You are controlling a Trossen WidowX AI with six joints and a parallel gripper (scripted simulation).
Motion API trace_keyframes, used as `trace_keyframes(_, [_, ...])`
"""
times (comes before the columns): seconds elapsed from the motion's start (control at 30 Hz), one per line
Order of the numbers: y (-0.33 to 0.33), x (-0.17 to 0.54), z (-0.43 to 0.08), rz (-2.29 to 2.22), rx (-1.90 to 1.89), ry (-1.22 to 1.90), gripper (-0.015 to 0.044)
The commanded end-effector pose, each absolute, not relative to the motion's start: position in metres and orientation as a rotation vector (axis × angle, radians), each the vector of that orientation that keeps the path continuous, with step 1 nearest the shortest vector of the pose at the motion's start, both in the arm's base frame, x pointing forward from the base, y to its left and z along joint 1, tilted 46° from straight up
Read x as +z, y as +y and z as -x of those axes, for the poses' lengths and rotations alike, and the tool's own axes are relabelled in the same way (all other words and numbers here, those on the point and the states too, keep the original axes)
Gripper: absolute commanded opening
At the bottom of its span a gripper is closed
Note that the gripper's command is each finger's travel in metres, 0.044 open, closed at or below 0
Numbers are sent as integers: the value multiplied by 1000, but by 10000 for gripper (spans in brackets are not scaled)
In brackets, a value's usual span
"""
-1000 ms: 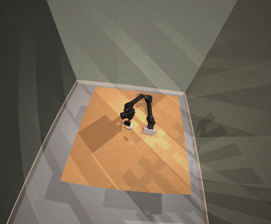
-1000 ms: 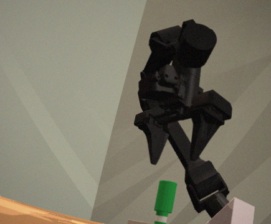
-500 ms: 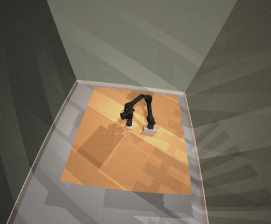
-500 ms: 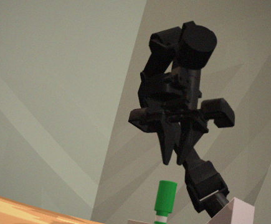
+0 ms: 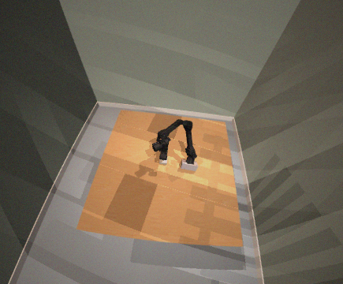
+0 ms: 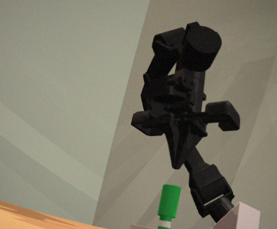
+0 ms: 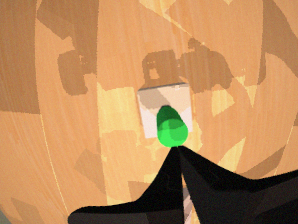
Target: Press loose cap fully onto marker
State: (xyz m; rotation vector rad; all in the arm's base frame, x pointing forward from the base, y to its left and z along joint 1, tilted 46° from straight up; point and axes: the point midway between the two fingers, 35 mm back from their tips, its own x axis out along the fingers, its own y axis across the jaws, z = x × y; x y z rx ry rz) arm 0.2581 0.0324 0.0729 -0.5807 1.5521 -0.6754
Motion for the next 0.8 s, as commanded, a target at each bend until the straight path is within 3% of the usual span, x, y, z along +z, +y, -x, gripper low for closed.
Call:
trace_keyframes(0.0, [30,71,-258,584,-674,1550,0])
trace_keyframes(0.77, [5,47,-255,584,-675,1549,0])
